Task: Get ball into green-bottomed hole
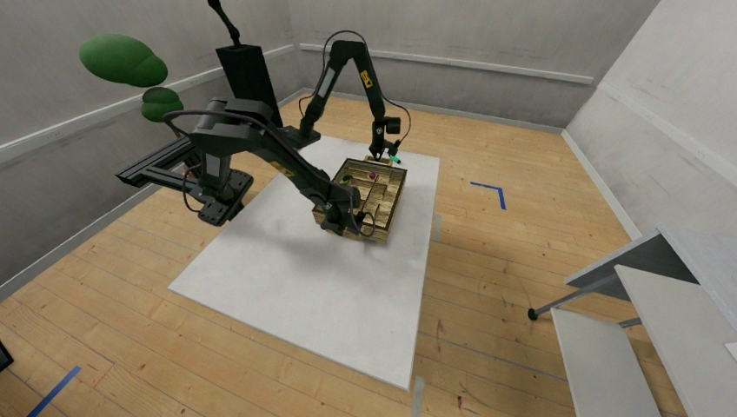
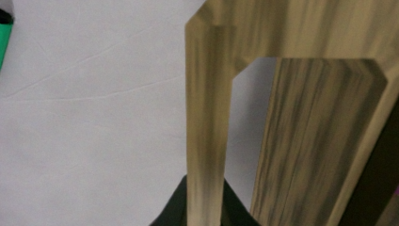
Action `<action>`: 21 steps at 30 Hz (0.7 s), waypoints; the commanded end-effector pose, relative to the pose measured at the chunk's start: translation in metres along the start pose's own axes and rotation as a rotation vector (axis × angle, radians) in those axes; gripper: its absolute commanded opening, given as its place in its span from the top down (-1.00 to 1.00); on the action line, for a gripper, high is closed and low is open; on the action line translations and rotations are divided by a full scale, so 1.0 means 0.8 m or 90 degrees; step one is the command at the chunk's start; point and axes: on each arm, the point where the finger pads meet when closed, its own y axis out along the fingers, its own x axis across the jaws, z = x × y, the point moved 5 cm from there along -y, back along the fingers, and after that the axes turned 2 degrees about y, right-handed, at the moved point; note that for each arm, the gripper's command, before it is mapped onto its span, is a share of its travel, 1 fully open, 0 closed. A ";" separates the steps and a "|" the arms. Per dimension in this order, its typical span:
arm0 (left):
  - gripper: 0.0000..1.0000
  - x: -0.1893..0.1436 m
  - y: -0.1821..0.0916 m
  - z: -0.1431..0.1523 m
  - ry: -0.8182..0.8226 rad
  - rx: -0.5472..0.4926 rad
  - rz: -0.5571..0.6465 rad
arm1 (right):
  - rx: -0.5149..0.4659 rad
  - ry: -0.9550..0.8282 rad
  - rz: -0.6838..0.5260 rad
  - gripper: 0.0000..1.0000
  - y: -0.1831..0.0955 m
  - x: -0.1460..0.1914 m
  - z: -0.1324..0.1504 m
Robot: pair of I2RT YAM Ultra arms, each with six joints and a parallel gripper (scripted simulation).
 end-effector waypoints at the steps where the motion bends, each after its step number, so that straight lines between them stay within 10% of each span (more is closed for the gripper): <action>1: 1.00 0.013 -0.026 -0.037 0.001 -0.091 0.000 | -0.100 0.003 -0.003 1.00 -0.035 0.015 -0.051; 10: 1.00 0.007 0.004 -0.021 0.012 -0.002 0.056 | -0.022 -0.003 0.044 1.00 -0.048 0.015 -0.035; 13: 1.00 0.019 -0.005 -0.047 0.007 -0.085 0.040 | -0.088 0.004 0.036 1.00 -0.054 0.024 -0.057; 21: 1.00 0.014 -0.012 -0.037 -0.006 -0.034 0.012 | -0.072 -0.005 -0.005 1.00 -0.047 0.026 -0.060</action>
